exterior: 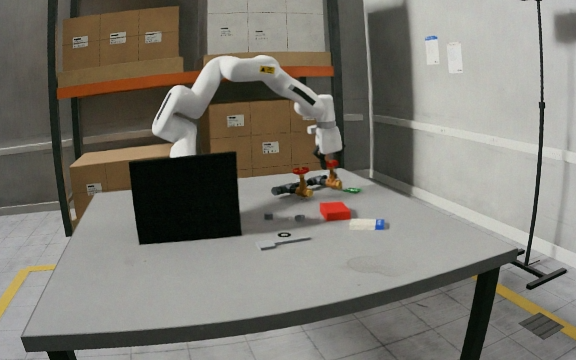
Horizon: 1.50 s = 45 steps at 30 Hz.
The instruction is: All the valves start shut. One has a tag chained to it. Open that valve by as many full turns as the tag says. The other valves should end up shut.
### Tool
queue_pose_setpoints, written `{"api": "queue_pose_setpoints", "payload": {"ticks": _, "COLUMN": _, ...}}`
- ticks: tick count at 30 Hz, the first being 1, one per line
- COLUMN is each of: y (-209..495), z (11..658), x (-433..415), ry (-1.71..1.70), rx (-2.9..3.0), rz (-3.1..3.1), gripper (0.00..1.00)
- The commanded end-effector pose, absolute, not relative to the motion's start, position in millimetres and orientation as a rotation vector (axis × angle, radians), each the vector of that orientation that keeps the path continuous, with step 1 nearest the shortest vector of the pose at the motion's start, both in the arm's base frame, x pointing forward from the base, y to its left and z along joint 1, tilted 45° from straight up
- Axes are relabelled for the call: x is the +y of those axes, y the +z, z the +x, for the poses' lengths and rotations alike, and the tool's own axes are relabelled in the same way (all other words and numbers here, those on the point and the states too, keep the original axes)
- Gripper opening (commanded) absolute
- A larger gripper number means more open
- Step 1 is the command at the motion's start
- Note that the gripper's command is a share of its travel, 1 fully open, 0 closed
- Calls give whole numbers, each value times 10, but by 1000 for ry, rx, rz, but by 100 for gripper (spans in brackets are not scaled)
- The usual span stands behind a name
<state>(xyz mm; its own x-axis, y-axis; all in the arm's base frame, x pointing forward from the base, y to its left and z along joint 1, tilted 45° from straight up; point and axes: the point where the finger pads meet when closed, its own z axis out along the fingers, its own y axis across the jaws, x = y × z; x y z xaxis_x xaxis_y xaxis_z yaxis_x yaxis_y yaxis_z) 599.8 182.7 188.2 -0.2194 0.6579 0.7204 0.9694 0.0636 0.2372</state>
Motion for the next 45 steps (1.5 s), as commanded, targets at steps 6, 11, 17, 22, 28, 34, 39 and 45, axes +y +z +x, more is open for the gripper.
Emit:
{"api": "queue_pose_setpoints", "payload": {"ticks": 6, "y": 1895, "z": 6009, "x": 1816, "ry": -1052, "rx": -2091, "rz": -1474, "gripper": 0}}
{"api": "queue_pose_setpoints", "payload": {"ticks": 11, "y": 1895, "z": 6009, "x": 1816, "ry": -1125, "rx": -2282, "rz": -1276, "gripper": 0}}
{"api": "queue_pose_setpoints", "payload": {"ticks": 17, "y": 1895, "z": 6009, "x": 1816, "ry": -1224, "rx": -2552, "rz": -925, "gripper": 0}}
{"api": "queue_pose_setpoints", "payload": {"ticks": 22, "y": 1894, "z": 6009, "x": 1816, "ry": -1270, "rx": -2688, "rz": -701, "gripper": 0}}
{"api": "queue_pose_setpoints", "payload": {"ticks": 28, "y": 1894, "z": 6009, "x": 1816, "ry": -1339, "rx": -2919, "rz": -180, "gripper": 0}}
{"api": "queue_pose_setpoints", "payload": {"ticks": 34, "y": 1894, "z": 6009, "x": 1816, "ry": -1361, "rx": -3059, "rz": 373, "gripper": 0}}
{"api": "queue_pose_setpoints", "payload": {"ticks": 39, "y": 1894, "z": 6009, "x": 1816, "ry": -1353, "rx": -3095, "rz": 784, "gripper": 0}}
{"api": "queue_pose_setpoints", "payload": {"ticks": 45, "y": 1894, "z": 6009, "x": 1816, "ry": -1297, "rx": -3065, "rz": 1364, "gripper": 0}}
